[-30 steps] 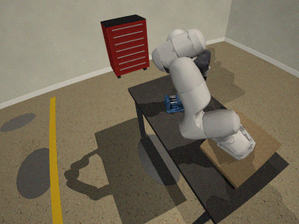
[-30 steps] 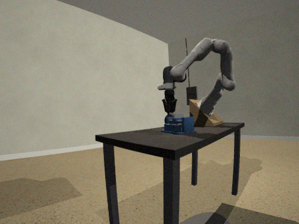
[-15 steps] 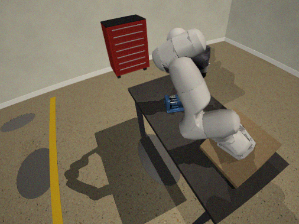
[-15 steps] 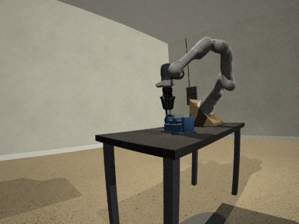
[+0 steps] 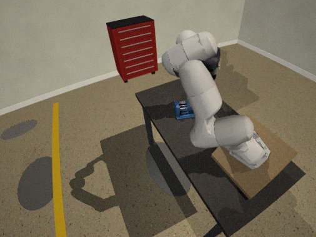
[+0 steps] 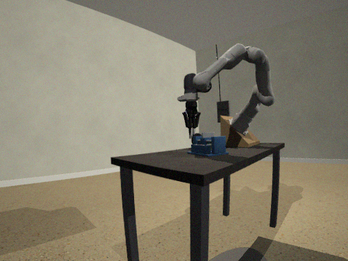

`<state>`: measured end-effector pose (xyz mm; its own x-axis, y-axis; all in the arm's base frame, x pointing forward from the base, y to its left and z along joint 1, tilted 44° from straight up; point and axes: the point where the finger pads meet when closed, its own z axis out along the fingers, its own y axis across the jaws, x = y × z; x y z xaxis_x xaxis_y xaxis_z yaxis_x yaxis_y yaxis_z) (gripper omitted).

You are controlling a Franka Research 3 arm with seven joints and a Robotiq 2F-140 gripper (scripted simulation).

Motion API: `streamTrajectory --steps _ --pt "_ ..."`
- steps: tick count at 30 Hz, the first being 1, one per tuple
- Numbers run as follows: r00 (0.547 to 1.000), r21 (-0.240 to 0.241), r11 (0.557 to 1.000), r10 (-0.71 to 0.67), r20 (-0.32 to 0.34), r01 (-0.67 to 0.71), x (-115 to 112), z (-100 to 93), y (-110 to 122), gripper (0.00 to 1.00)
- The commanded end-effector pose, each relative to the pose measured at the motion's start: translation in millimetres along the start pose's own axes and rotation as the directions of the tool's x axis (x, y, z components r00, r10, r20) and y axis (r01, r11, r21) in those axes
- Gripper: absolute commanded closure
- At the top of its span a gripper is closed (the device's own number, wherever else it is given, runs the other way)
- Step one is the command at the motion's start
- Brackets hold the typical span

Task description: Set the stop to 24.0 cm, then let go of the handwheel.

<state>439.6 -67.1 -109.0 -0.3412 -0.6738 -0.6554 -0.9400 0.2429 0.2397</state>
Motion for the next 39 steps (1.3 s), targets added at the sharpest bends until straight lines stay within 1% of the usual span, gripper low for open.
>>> streamTrajectory --steps 1,8,10,12,16,20,25,27,39 --pt "1.0 -0.002 1.0 0.008 -0.004 -0.008 0.8 5.7 -6.0 0.96" --pt "1.0 -0.002 1.0 0.008 -0.004 -0.008 0.9 20.7 -13.9 0.96" --pt "1.0 -0.002 1.0 0.008 -0.004 -0.008 0.9 20.7 -13.9 0.96" --pt "1.0 -0.002 1.0 0.008 -0.004 -0.008 0.9 26.9 -14.6 0.96" --pt "1.0 -0.002 1.0 0.008 -0.004 -0.008 0.9 41.9 -10.8 0.96" --pt "1.0 -0.002 1.0 0.008 -0.004 -0.008 0.9 50.3 -4.0 0.96" --pt "1.0 -0.002 1.0 0.008 -0.004 -0.008 0.9 55.5 4.4 0.96" --pt "1.0 -0.002 1.0 0.008 -0.004 -0.008 0.9 55.5 4.4 0.96" --pt "1.0 -0.002 1.0 0.008 -0.004 -0.008 0.7 56.9 23.4 0.96"
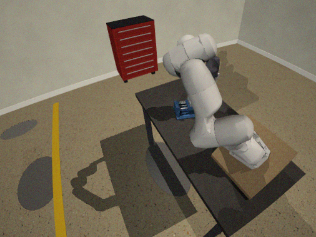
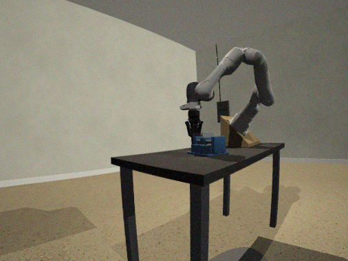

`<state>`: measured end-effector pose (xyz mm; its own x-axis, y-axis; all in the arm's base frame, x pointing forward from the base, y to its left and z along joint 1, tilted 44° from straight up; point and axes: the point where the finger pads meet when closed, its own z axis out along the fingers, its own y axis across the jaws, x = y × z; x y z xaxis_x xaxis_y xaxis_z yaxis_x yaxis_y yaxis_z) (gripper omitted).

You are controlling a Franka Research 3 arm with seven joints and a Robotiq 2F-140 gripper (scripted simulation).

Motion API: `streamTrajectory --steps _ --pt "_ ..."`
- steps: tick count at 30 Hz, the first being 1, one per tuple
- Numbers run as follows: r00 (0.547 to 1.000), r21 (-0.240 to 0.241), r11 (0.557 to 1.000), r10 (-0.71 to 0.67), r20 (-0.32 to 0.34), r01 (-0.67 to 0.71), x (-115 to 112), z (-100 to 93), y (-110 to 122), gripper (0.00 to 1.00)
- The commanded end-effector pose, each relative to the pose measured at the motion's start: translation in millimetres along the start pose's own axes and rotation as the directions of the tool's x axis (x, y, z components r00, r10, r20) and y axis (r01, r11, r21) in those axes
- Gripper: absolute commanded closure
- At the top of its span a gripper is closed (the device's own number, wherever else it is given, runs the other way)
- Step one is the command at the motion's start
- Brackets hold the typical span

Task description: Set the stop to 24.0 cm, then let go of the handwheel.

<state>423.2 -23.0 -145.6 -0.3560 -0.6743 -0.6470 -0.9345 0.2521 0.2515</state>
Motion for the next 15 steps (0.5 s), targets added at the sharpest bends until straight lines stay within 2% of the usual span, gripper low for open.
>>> streamTrajectory --steps 1,15 --pt "1.0 0.0 1.0 -0.008 0.003 0.008 0.9 -0.4 7.6 0.96" --pt "1.0 0.0 1.0 -0.008 0.003 0.008 1.0 -12.2 24.0 0.96"
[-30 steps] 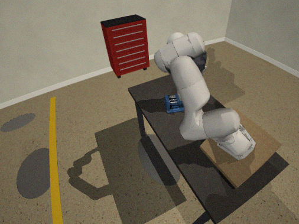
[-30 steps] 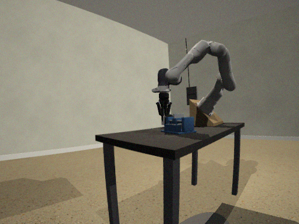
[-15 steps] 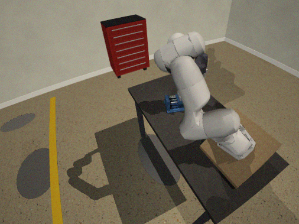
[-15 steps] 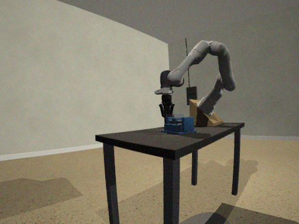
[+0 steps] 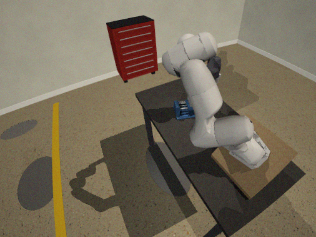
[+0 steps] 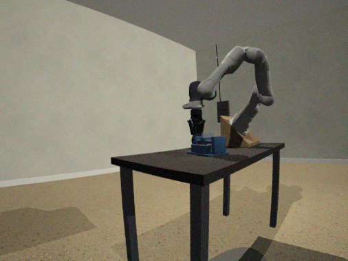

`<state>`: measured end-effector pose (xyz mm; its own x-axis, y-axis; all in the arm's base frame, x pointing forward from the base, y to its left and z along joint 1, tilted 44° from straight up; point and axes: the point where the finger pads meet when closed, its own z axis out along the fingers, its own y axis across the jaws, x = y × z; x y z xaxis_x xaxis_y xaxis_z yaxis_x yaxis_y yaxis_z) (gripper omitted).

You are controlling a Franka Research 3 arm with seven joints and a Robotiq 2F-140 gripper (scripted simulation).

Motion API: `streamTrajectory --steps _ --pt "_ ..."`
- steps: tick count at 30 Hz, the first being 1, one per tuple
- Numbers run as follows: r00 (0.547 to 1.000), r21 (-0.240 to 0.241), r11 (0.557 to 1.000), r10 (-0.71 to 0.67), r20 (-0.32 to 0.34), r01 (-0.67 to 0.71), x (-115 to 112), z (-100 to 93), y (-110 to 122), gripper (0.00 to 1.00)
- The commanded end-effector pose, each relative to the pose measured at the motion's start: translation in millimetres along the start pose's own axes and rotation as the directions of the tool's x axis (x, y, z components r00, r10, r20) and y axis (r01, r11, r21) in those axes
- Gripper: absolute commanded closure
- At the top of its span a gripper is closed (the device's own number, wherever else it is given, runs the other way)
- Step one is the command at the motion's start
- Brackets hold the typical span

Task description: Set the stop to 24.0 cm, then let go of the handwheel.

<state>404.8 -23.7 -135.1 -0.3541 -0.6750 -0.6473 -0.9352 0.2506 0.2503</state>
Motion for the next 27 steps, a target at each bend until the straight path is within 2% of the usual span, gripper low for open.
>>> streamTrajectory --steps 1,14,21,27 --pt "1.0 0.0 1.0 -0.006 0.003 0.006 0.9 -5.7 5.4 0.96" --pt "1.0 0.0 1.0 -0.006 0.003 0.006 1.0 -25.7 9.9 0.96" --pt "1.0 0.0 1.0 -0.006 0.003 0.006 1.0 -41.1 3.5 0.96" --pt "1.0 0.0 1.0 -0.006 0.003 0.006 1.0 -45.4 -0.8 0.96"
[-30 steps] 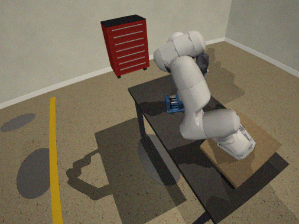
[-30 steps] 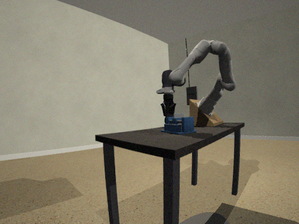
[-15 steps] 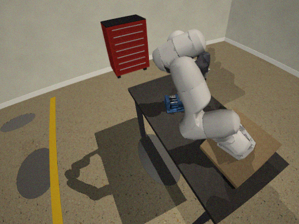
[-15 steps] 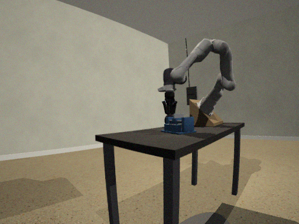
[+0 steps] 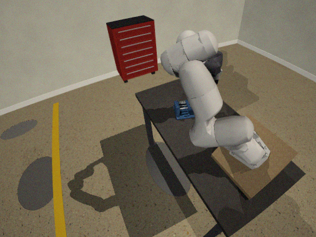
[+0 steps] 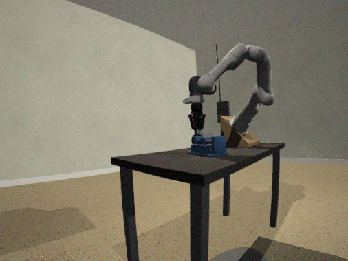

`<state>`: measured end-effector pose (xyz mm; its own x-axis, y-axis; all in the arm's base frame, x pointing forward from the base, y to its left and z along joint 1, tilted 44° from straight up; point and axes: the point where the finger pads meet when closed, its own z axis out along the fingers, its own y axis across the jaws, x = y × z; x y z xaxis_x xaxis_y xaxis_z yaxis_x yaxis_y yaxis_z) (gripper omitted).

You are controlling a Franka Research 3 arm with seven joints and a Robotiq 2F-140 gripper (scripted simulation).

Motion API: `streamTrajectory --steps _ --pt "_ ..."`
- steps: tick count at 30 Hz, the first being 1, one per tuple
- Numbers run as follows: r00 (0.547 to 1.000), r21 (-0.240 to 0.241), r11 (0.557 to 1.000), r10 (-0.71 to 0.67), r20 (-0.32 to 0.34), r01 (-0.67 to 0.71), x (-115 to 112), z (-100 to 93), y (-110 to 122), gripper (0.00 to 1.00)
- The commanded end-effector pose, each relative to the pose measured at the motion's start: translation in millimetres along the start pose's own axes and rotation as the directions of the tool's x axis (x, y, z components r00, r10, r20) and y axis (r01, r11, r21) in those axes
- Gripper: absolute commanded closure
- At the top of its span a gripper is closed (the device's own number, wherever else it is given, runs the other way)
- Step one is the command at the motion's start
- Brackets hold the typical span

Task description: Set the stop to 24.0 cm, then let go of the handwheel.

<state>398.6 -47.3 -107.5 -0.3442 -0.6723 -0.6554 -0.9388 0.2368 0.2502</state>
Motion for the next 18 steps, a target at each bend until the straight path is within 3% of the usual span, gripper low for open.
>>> streamTrajectory --steps 1,18 --pt "1.0 0.01 1.0 0.005 -0.005 -0.005 0.7 -10.1 -8.5 0.96" --pt "1.0 0.01 1.0 0.005 -0.005 -0.005 0.7 -16.3 -21.8 0.96"
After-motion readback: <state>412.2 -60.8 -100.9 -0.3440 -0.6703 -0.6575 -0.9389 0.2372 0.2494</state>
